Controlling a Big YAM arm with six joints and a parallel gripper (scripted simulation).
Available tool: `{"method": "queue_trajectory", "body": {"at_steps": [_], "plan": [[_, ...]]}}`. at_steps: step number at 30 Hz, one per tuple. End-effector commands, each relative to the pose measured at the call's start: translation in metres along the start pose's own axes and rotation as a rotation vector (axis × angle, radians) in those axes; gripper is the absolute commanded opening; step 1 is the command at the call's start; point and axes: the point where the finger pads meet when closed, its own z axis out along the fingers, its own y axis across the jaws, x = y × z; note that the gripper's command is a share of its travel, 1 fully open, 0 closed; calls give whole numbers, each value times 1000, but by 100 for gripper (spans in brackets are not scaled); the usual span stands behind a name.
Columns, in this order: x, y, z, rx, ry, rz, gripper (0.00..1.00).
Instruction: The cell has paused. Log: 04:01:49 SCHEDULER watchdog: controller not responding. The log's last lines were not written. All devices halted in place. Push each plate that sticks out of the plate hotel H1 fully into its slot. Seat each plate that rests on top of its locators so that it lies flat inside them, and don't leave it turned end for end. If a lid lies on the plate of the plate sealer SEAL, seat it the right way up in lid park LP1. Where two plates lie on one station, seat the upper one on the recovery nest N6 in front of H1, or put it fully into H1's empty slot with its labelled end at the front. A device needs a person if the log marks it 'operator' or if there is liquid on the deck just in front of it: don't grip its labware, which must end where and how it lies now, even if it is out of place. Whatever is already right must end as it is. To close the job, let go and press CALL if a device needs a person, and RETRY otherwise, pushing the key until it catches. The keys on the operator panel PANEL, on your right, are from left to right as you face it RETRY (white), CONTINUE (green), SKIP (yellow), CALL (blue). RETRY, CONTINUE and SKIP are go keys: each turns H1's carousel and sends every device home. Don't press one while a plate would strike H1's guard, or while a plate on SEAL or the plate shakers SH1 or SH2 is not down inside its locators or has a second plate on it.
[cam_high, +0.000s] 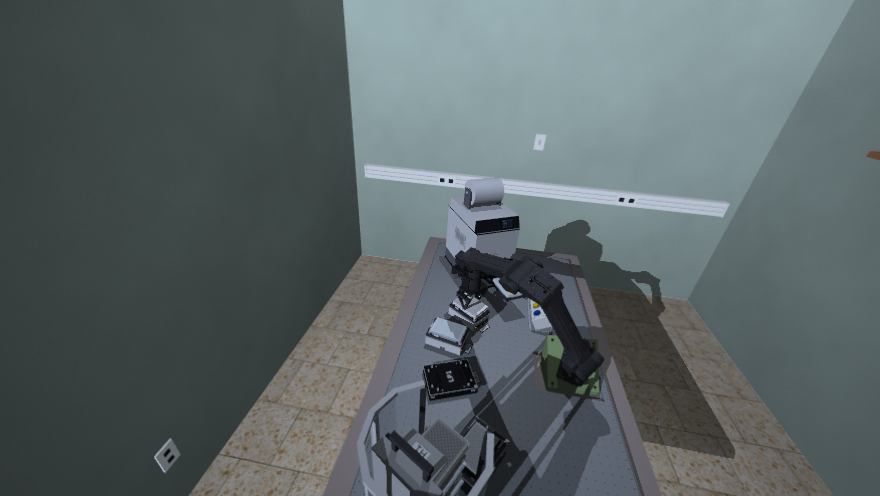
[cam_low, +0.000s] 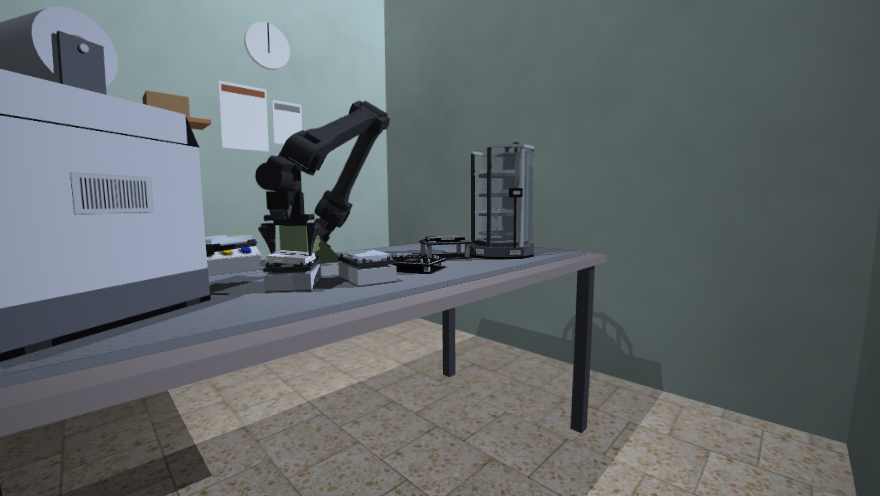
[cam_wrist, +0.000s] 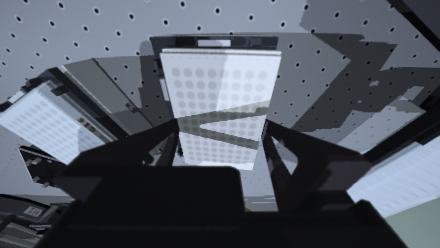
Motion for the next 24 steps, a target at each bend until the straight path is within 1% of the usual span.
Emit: {"method": "queue_trajectory", "body": {"at_steps": [1, 10, 24], "plan": [[-17, 2, -7, 4, -14, -25, 82], [-18, -7, -16, -5, -26, -9, 82], [-18, -8, -19, -5, -26, -10, 82]]}}
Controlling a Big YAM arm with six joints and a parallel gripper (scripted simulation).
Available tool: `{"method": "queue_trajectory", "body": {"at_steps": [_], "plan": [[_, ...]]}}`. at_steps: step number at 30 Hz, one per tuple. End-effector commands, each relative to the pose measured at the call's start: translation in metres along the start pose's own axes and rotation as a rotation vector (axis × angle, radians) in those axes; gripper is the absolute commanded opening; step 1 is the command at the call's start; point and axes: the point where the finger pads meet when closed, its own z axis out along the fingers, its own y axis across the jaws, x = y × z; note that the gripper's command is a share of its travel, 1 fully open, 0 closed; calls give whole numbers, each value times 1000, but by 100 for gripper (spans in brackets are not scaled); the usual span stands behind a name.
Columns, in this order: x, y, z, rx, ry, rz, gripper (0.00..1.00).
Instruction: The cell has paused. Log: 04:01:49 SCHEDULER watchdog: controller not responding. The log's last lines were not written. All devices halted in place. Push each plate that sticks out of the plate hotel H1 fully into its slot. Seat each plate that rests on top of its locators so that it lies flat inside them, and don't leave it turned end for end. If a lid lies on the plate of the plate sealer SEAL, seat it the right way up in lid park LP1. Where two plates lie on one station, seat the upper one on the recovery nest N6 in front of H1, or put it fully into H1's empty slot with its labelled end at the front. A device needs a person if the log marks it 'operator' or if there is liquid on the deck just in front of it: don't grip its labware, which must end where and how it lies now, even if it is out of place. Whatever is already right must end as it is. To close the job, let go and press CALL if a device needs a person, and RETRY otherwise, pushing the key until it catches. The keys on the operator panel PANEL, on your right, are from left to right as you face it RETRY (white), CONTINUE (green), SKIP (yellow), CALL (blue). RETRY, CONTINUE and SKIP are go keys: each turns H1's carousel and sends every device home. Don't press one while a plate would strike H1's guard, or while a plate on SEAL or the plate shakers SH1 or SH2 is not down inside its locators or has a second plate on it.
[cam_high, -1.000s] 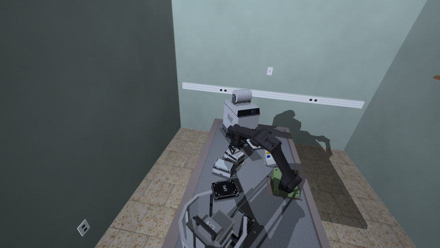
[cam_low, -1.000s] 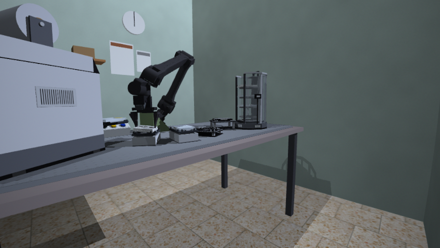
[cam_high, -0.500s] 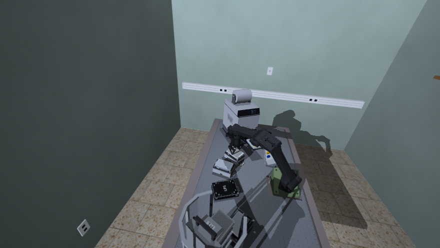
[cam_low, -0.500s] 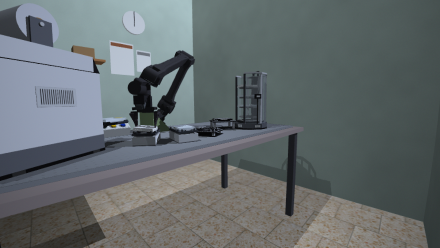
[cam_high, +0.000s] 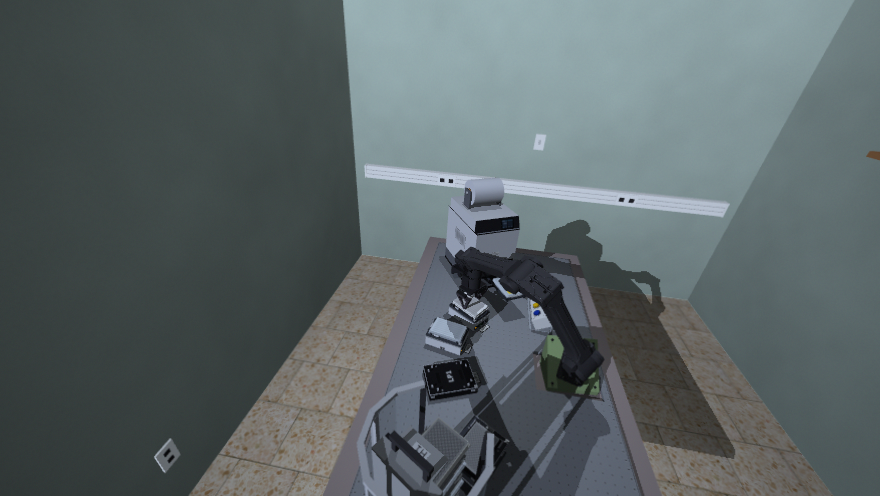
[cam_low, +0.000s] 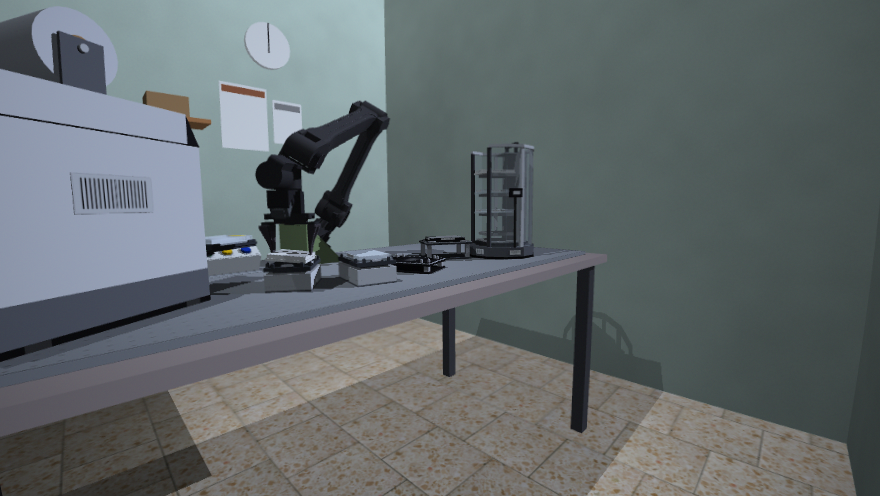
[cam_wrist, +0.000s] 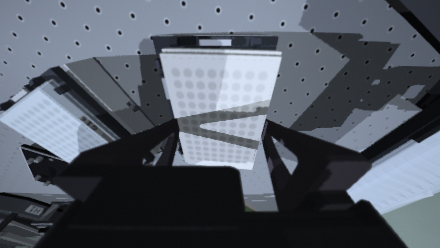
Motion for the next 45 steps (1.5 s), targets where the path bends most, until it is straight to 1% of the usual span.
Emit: {"method": "queue_trajectory", "body": {"at_steps": [1, 22, 23, 26, 45], "plan": [[-18, -9, -17, -7, -33, -8, 82], [-20, -9, -23, -6, -37, -11, 82], [-21, -10, -23, -6, -43, -14, 82], [-20, -9, -23, -7, -35, -10, 82], [-21, -10, -24, -7, -34, -9, 82]]}}
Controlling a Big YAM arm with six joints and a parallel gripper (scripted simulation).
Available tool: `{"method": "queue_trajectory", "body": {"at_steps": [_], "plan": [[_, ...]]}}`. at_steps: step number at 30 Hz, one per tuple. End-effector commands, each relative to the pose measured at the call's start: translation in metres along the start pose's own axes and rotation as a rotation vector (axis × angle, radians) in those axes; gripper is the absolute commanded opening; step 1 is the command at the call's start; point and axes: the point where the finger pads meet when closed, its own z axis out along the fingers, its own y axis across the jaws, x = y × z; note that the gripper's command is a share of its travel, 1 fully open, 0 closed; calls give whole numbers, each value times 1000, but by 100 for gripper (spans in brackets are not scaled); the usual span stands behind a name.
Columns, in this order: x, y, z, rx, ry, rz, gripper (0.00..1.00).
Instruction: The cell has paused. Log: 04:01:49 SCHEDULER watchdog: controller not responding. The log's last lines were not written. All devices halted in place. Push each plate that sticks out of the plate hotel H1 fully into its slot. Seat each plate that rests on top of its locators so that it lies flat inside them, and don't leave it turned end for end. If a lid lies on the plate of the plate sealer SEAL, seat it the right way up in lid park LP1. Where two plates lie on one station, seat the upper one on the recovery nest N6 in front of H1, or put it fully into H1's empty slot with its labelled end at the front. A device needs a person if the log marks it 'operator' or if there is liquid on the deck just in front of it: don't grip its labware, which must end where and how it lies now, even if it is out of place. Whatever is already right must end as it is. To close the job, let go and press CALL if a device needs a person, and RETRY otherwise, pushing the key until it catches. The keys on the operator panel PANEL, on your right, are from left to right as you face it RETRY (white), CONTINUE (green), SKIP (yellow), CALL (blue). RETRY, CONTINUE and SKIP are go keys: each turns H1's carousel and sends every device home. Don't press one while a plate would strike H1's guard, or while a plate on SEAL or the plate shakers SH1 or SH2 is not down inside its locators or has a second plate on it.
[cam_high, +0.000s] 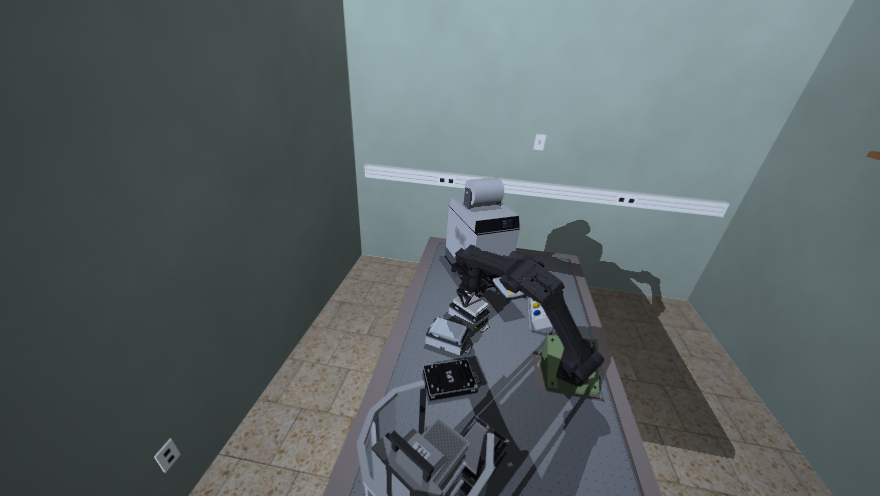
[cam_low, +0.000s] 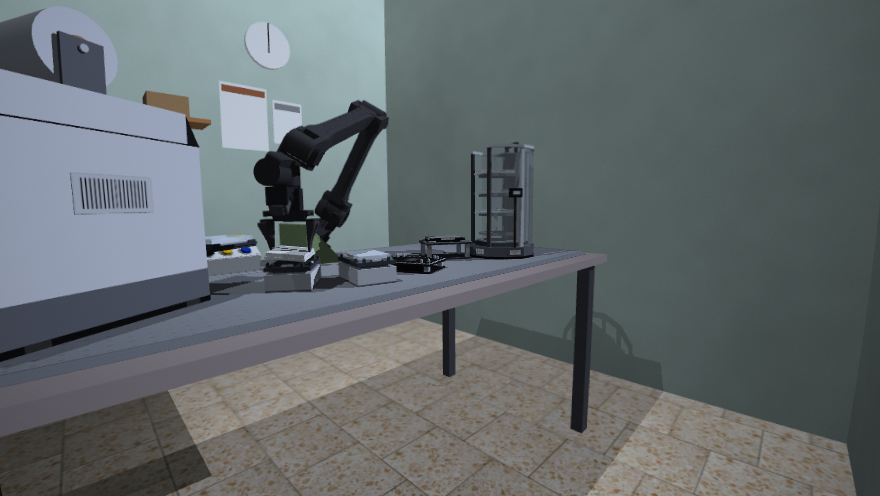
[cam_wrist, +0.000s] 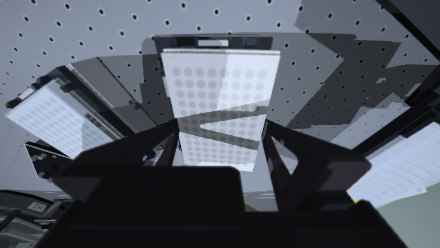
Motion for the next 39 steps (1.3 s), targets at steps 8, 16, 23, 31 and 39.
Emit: {"method": "queue_trajectory", "body": {"at_steps": [8, 16, 23, 31, 39], "plan": [[-22, 1, -41, 1, -68, -27, 82], [-23, 1, -48, 2, -68, -27, 82], [-24, -1, -44, 1, -68, -27, 82], [-24, 0, -46, 1, -72, -29, 82], [-24, 1, -45, 2, -71, -31, 82]]}}
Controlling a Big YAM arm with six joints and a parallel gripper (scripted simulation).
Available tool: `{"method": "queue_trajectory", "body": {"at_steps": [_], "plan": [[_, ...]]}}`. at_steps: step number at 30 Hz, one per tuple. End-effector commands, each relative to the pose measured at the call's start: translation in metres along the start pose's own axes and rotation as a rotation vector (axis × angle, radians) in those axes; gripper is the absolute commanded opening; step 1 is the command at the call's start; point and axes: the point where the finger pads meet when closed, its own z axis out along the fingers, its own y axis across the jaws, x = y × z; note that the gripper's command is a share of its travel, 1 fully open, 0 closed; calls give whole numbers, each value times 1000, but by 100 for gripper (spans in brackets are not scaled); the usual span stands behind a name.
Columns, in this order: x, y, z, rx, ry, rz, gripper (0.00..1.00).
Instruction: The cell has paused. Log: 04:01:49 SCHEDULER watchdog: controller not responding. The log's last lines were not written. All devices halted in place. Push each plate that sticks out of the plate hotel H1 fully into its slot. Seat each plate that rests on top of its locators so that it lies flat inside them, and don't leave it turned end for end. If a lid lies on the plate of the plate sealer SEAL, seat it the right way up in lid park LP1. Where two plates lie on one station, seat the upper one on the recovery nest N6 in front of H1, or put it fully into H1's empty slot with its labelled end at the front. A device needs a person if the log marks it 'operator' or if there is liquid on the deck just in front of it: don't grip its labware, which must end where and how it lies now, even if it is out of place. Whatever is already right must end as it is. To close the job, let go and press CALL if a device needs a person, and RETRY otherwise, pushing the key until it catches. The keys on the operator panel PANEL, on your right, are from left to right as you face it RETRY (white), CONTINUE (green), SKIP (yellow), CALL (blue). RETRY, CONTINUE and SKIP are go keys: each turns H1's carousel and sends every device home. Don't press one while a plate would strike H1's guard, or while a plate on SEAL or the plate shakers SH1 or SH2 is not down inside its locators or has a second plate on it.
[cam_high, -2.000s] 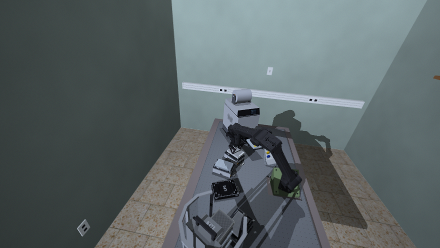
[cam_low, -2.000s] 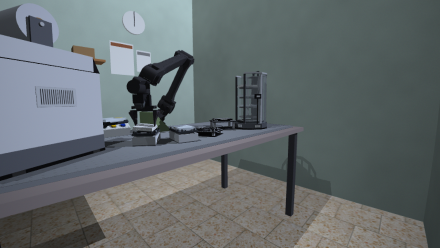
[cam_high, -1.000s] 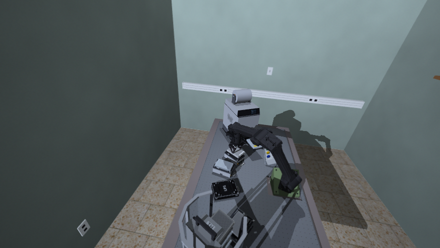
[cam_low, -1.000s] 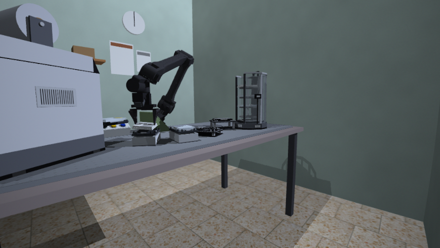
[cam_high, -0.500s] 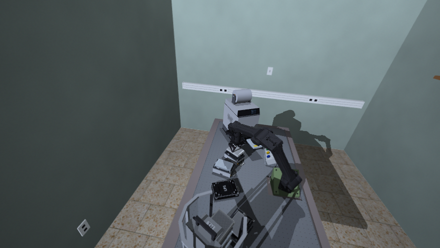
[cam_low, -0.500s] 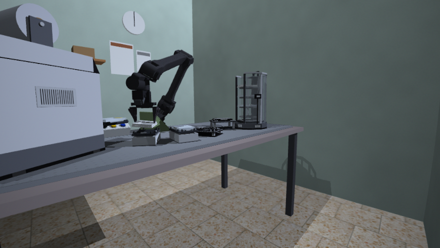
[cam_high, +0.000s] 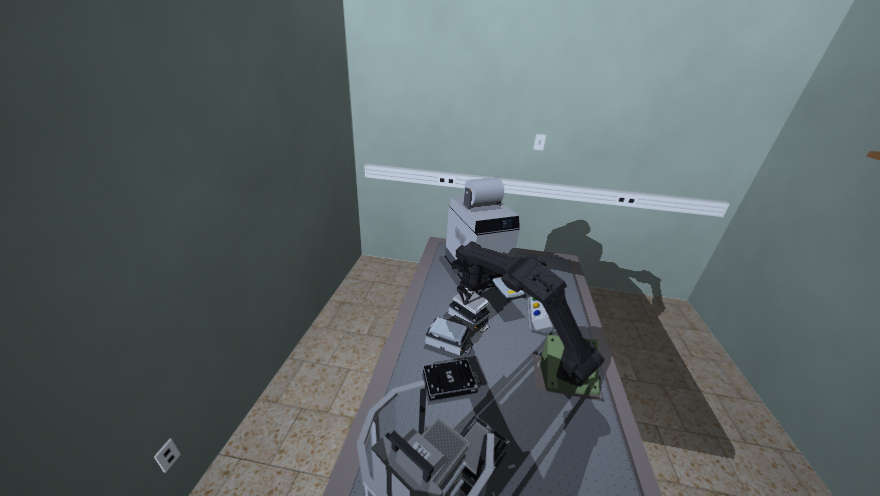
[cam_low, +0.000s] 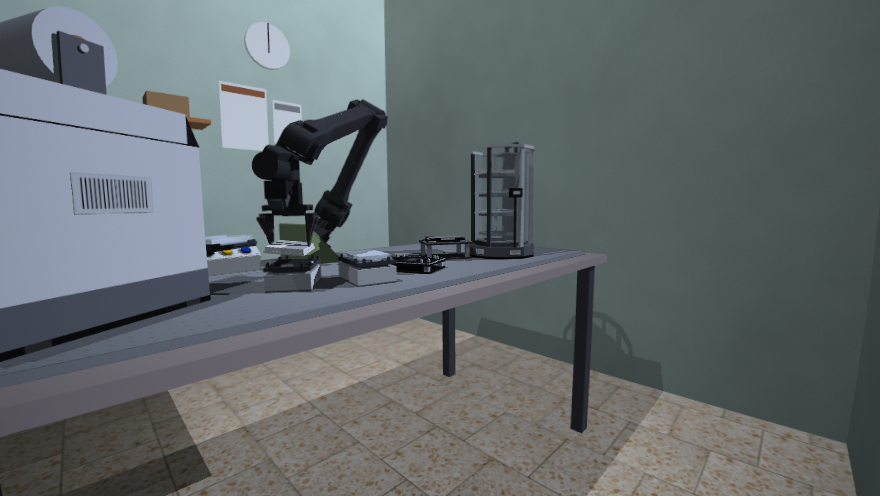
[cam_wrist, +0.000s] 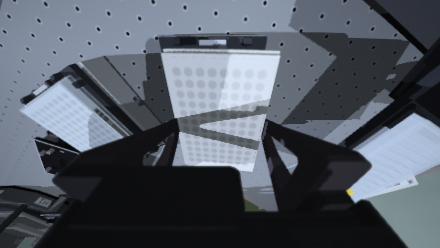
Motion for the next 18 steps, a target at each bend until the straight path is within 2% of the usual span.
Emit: {"method": "queue_trajectory", "body": {"at_steps": [1, 18], "plan": [[-23, 3, -32, 4, -75, -35, 82], [-23, 4, -32, 5, -76, -37, 82]]}}
